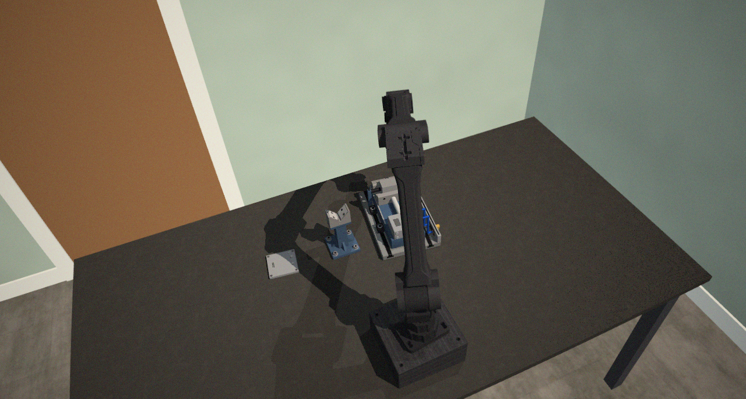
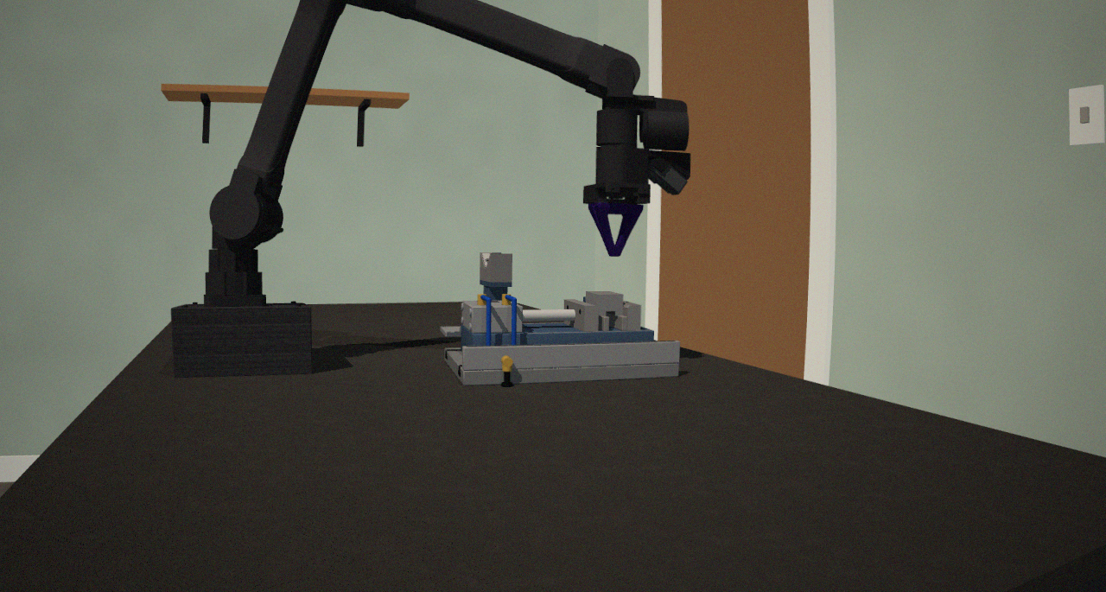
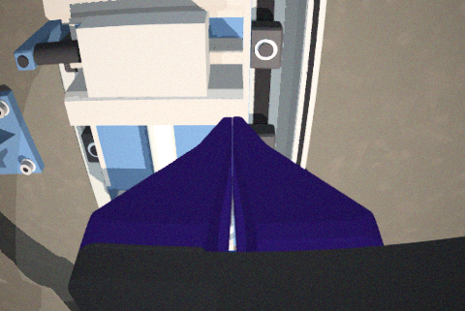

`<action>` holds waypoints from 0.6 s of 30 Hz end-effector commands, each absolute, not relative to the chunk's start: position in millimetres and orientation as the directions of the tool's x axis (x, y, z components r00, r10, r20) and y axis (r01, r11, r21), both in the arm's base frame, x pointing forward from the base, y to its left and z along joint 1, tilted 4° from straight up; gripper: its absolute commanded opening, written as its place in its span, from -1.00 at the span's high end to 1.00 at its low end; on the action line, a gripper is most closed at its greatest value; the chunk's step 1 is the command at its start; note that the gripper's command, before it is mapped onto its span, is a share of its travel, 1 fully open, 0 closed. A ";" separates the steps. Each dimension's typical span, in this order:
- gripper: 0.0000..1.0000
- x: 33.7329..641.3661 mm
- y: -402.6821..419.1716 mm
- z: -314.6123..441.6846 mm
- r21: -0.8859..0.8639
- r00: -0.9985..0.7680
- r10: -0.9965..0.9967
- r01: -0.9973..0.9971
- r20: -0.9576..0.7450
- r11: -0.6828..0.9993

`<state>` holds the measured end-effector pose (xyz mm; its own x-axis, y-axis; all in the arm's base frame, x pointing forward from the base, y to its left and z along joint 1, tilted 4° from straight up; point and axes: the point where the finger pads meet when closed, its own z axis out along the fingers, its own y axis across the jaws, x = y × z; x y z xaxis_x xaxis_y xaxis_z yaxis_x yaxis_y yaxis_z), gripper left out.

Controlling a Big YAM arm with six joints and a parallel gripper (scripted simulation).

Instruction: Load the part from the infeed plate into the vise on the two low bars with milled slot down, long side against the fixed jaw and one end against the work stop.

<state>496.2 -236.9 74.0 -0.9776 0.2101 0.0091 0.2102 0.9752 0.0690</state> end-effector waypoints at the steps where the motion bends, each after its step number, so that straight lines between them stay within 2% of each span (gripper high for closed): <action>1: 1.00 513.2 -248.1 102.4 0.052 -0.973 0.222 0.219 -0.059 0.974; 18: 1.00 507.2 -244.3 85.0 0.058 -0.974 0.222 0.220 -0.033 0.974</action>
<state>497.0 -237.3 74.0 -0.9776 0.2103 0.0058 0.2102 0.9753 0.0682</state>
